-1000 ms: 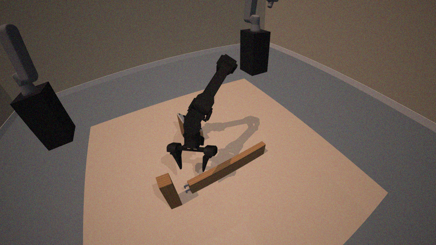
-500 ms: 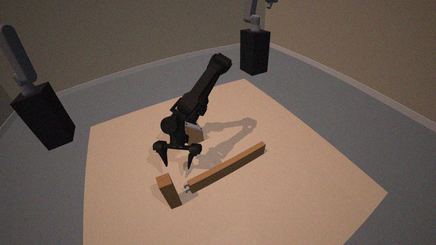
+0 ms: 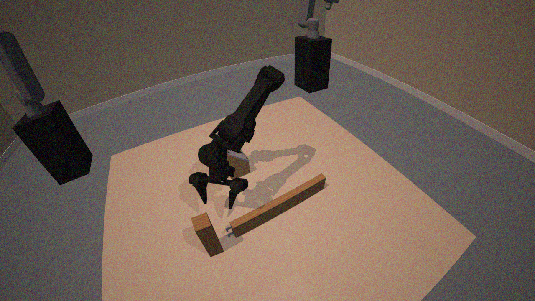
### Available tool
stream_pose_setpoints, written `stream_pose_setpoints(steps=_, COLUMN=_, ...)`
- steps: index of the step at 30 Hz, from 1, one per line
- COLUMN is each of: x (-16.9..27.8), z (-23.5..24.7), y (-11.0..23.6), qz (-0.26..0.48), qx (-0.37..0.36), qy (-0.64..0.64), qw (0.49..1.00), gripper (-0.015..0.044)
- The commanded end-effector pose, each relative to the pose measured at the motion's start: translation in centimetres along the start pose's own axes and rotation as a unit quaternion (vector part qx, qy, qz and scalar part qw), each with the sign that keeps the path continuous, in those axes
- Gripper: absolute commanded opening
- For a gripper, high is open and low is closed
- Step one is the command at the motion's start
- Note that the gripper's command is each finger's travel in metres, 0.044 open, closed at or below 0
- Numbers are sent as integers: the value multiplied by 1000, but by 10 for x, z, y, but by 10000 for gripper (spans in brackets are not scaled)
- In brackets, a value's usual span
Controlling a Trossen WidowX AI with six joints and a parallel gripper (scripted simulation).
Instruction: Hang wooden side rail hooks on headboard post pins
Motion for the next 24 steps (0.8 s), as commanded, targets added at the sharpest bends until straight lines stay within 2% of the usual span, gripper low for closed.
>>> stream_pose_setpoints(steps=1, x=-3, z=-4, y=-2, qz=10, qx=-15, qy=-113, qw=993, gripper=440)
stream_pose_setpoints(steps=5, x=-5, z=-8, y=-5, qz=33, qx=-28, qy=-283, qw=958, gripper=440)
stream_pose_setpoints(steps=10, x=-5, z=-15, y=-7, qz=67, qx=-25, qy=-482, qw=873, gripper=440)
stream_pose_setpoints(steps=15, x=-6, z=-24, y=-8, qz=100, qx=-4, qy=-657, qw=747, gripper=440)
stream_pose_setpoints(steps=19, x=-6, z=-27, y=-8, qz=124, qx=26, qy=-777, qw=617, gripper=440)
stream_pose_setpoints(steps=24, x=-6, z=-31, y=-8, qz=140, qx=62, qy=-860, qw=487, gripper=440)
Point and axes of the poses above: the point midway between the two fingers, 35 mm back from their tips, its own y axis back along the fingers, its own z axis across the jaws, x = y × z, the point moved 2 cm from there along y, back along the fingers, and after that the axes turned 4 degrees about -y, right-handed, at the moved point
